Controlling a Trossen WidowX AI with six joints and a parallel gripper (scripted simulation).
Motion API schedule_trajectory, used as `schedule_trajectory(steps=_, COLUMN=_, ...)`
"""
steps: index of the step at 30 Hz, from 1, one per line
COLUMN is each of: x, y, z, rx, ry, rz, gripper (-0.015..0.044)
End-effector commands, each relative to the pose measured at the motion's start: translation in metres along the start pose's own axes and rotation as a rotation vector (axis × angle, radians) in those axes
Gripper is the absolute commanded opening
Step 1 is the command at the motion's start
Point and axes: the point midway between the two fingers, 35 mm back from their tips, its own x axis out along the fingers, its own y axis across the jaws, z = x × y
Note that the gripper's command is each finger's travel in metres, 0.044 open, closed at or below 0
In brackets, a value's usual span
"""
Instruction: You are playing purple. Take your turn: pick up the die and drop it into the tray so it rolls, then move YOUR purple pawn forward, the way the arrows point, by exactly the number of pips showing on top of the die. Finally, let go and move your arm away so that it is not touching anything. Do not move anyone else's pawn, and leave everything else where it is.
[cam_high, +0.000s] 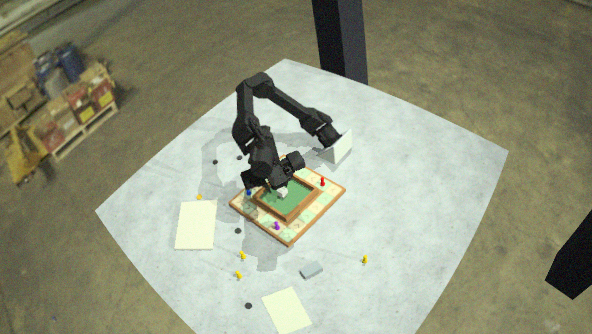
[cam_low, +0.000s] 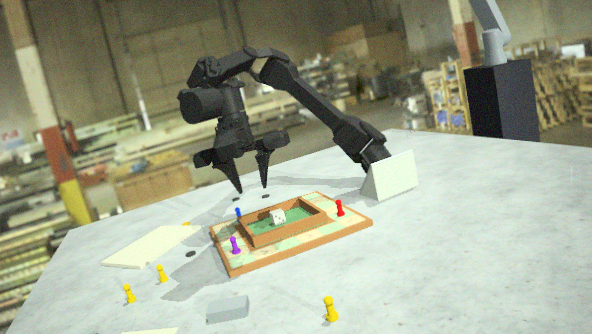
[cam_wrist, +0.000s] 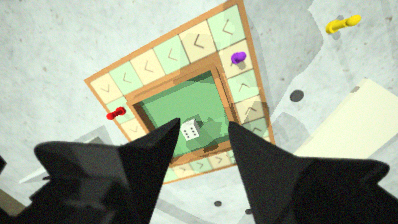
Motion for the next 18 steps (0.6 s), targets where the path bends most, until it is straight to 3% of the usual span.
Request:
schedule_trajectory(steps=1, x=0.024, y=-0.035, z=0.055, rx=0.692, ry=0.03, rz=-0.039, gripper=0.02)
schedule_trajectory(steps=5, x=0.033, y=-0.042, z=0.069, rx=0.88, ry=0.03, rz=-0.054, gripper=0.02)
schedule_trajectory(steps=18, x=0.033, y=-0.044, z=0.068, rx=0.889, ry=0.03, rz=-0.054, gripper=0.02)
